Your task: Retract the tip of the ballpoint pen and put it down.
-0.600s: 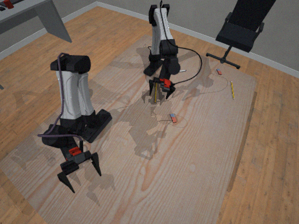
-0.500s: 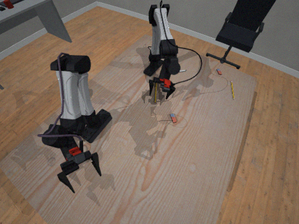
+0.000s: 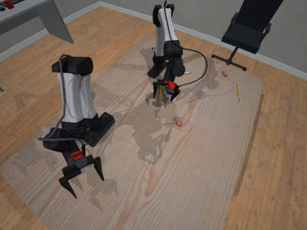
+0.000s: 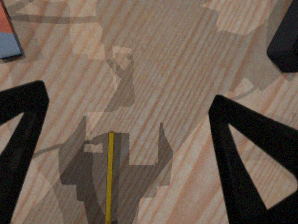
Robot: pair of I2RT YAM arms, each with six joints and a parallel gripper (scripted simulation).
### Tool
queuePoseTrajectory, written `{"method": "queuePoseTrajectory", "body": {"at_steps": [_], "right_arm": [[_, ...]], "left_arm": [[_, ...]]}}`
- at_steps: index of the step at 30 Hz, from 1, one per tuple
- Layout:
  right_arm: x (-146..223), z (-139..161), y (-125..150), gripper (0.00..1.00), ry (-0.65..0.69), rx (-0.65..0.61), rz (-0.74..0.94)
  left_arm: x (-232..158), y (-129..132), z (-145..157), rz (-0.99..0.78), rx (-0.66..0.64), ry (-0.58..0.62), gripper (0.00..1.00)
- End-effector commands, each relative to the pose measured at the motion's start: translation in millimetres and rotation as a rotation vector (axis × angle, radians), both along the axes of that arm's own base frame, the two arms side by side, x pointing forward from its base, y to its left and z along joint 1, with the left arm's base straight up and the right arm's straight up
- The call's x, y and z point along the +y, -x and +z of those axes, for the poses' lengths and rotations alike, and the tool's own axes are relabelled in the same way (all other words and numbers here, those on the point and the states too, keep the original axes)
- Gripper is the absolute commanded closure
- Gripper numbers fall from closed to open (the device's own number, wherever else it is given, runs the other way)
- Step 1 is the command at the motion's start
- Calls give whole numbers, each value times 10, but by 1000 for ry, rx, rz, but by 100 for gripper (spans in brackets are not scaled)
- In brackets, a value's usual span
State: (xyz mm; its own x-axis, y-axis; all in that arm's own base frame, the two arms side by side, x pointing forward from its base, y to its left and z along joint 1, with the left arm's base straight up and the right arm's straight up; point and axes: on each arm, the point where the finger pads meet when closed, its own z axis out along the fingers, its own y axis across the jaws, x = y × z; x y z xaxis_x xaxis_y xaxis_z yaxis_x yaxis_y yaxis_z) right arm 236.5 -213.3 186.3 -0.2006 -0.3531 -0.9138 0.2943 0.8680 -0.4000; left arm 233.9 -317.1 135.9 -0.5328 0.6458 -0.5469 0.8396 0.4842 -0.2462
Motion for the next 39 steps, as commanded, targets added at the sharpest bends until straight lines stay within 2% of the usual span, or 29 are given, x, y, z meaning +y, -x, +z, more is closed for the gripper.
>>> {"method": "queuePoseTrajectory", "body": {"at_steps": [1,7,14,16,20,30,33,39], "right_arm": [[-22,191,-71,0,15,-24,-2],[3,238,-363,0,-108,-7,-2],[215,534,-723,0,-162,-21,45],[215,534,-723,0,-162,-21,45],[391,796,-880,0,-174,-50,75],[850,1159,-1258,0,-262,-57,139],[904,1204,-1285,0,-269,-60,146],[1241,1491,-1404,0,-312,-81,187]], "left_arm": [[-17,-13,56,-2,-12,13,0],[-17,-13,56,-2,-12,13,0],[-17,-13,56,-2,-12,13,0],[-17,-13,56,-2,-12,13,0],[-17,-13,56,-2,-12,13,0],[-17,-13,56,-2,-12,13,0],[-17,-13,56,-2,-12,13,0],[-17,-13,56,-2,-12,13,0]]}}
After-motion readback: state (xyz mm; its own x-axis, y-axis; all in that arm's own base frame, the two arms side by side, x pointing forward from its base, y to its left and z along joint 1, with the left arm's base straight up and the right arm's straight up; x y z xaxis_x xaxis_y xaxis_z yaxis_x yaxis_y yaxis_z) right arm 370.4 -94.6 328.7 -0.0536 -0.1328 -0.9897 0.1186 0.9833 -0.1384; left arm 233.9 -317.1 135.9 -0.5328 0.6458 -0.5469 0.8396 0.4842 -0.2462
